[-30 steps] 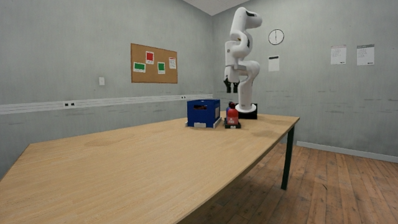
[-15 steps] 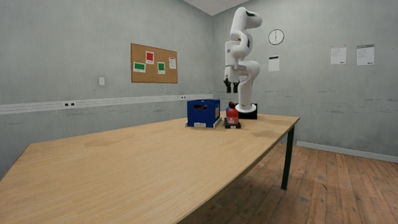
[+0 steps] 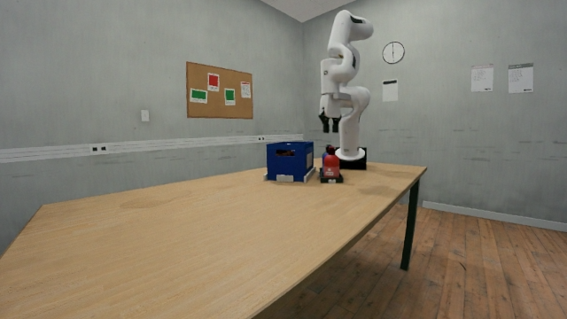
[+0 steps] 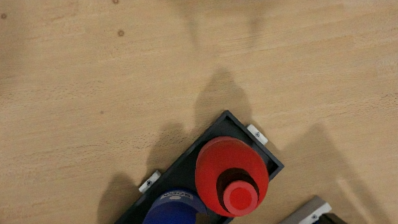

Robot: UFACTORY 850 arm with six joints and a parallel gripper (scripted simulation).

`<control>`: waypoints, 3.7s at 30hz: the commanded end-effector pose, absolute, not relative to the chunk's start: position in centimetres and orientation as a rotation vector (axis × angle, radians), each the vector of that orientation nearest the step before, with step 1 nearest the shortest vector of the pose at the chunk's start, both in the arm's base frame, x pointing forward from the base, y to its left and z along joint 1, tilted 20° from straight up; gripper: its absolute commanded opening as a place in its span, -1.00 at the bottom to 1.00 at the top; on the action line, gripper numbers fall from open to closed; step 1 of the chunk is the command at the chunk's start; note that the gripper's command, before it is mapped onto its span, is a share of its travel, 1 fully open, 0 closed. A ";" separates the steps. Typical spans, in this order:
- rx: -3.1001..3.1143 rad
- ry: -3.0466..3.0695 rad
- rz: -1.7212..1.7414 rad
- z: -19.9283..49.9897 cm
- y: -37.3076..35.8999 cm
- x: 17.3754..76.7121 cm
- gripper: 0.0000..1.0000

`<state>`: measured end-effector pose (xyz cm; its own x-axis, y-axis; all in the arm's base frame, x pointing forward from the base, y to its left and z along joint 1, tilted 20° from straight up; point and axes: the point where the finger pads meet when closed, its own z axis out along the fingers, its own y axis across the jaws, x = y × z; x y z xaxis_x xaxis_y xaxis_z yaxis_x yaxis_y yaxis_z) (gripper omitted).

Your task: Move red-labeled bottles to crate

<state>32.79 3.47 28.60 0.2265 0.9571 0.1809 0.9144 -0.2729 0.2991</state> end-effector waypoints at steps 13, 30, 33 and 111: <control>2.355 1.809 0.500 27.5 3.7 33.3 0.31; 2.355 1.809 0.500 25.6 4.0 34.0 0.31; 2.355 1.809 0.500 25.3 4.0 34.1 0.31; 2.355 1.809 0.500 24.0 4.2 34.7 0.31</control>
